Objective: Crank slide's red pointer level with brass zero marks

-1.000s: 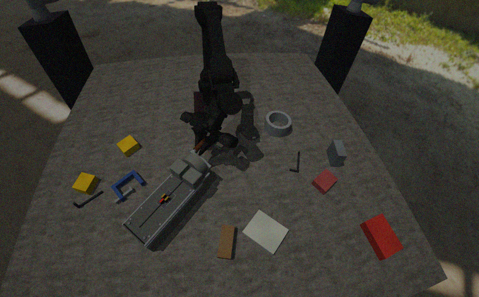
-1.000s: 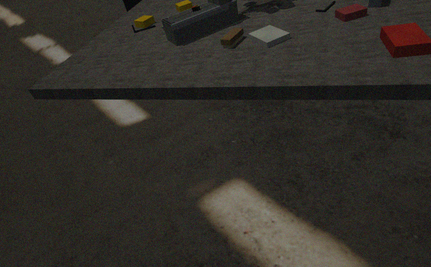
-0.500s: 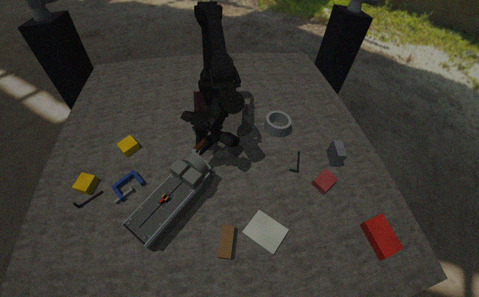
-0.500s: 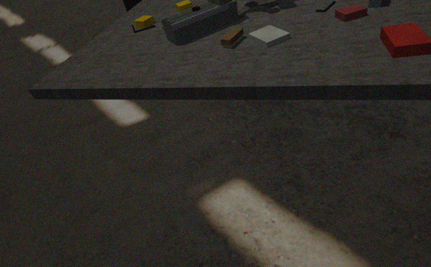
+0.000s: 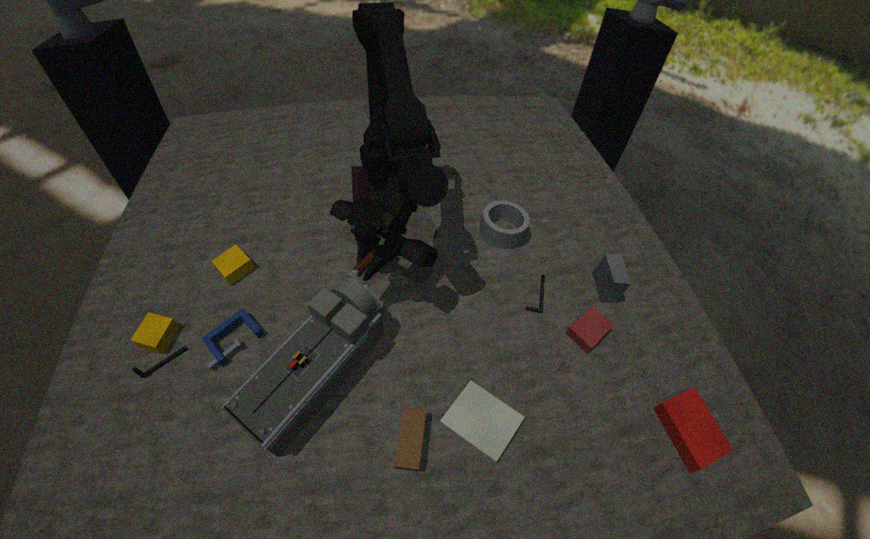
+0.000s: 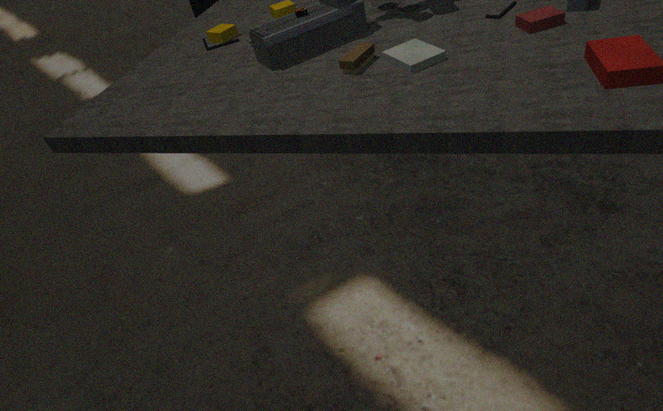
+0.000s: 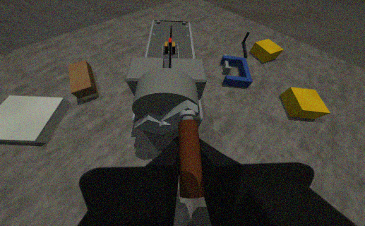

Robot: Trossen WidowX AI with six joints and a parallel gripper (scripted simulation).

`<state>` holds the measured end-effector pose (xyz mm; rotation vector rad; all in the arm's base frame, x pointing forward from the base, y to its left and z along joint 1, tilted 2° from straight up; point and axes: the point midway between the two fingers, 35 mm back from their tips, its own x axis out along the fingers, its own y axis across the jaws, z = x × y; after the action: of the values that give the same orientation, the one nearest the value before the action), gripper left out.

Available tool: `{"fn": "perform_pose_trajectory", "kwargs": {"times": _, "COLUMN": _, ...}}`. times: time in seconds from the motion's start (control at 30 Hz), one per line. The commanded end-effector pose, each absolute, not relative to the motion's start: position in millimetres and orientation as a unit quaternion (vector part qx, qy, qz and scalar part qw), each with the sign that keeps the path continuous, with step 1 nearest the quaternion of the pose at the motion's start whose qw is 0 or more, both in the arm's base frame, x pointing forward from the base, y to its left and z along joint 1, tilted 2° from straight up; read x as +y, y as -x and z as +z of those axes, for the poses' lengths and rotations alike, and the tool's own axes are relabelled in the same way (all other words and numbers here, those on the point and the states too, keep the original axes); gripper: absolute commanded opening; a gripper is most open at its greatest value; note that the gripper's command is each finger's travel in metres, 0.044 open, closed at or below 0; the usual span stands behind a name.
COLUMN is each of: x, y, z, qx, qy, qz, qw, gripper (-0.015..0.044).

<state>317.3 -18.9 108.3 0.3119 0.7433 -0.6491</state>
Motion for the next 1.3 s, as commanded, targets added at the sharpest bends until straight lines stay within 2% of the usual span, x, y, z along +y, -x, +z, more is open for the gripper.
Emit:
{"fn": "perform_pose_trajectory", "kwargs": {"times": 0.0, "x": -13.5, "y": -321.4, "z": 115.1, "qx": 0.349, "qy": -0.151, "qz": -0.305, "qw": 0.873, "gripper": 0.0000}}
{"fn": "perform_pose_trajectory", "kwargs": {"times": 1.27, "x": -9.8, "y": -324.2, "z": 116.5, "qx": 0.349, "qy": -0.151, "qz": -0.305, "qw": 0.873, "gripper": 0.0000}}
